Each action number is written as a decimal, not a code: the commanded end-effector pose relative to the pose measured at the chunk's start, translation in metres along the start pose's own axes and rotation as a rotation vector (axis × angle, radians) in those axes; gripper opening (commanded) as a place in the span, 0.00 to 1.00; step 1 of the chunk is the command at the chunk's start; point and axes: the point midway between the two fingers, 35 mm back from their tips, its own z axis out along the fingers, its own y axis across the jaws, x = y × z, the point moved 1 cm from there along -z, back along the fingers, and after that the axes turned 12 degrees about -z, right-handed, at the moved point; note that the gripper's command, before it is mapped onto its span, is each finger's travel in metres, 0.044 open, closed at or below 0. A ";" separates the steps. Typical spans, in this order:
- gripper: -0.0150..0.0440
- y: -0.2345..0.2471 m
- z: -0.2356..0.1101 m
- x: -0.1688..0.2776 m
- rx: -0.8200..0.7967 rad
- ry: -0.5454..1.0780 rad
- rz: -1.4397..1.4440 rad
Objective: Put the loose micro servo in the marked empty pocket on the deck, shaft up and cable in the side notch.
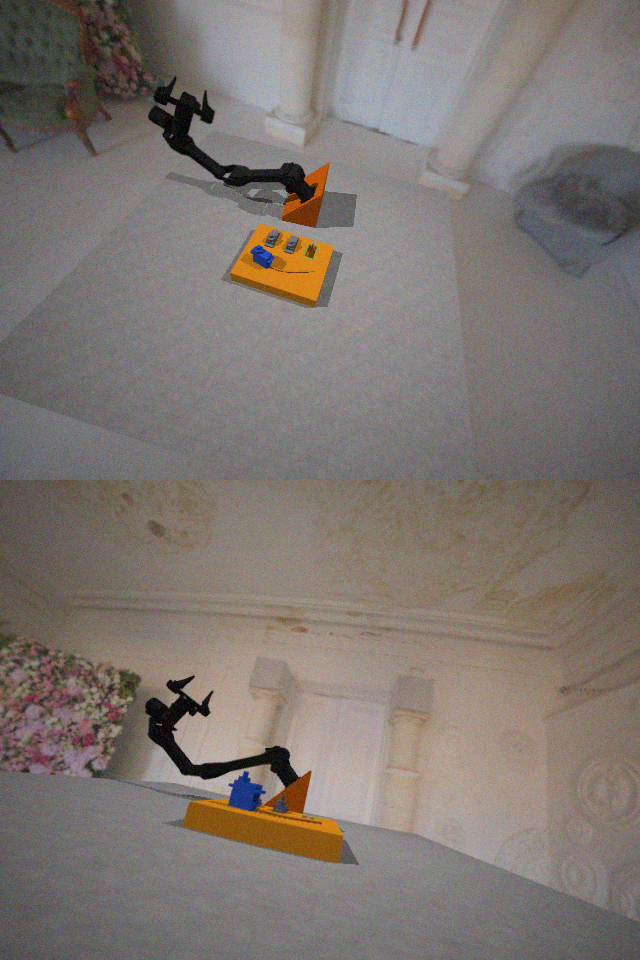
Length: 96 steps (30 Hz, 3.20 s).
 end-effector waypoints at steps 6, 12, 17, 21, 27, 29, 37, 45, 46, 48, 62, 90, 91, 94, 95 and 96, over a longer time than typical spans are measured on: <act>1.00 0.006 0.026 0.011 -0.052 0.089 0.095; 1.00 0.013 0.051 0.023 -0.100 0.173 0.212; 1.00 0.022 0.077 0.038 -0.144 0.273 0.345; 1.00 0.031 0.092 0.048 -0.172 0.333 0.422; 1.00 0.038 0.107 0.060 -0.189 0.404 0.505; 1.00 0.043 0.115 0.067 -0.195 0.450 0.549; 1.00 0.061 0.139 0.092 -0.216 0.589 0.693; 1.00 0.083 0.162 0.126 -0.200 0.787 0.875; 1.00 0.087 0.164 0.130 -0.197 0.811 0.899; 1.00 0.092 0.169 0.139 -0.185 0.863 0.940; 1.00 0.131 0.187 0.197 -0.065 1.176 1.175; 1.00 0.198 0.172 0.284 0.277 1.678 1.475; 1.00 0.202 0.171 0.288 0.301 1.703 1.487; 1.00 0.212 0.165 0.299 0.375 1.775 1.519; 1.00 0.215 0.163 0.303 0.400 1.799 1.529; 1.00 0.218 0.161 0.306 0.427 1.823 1.537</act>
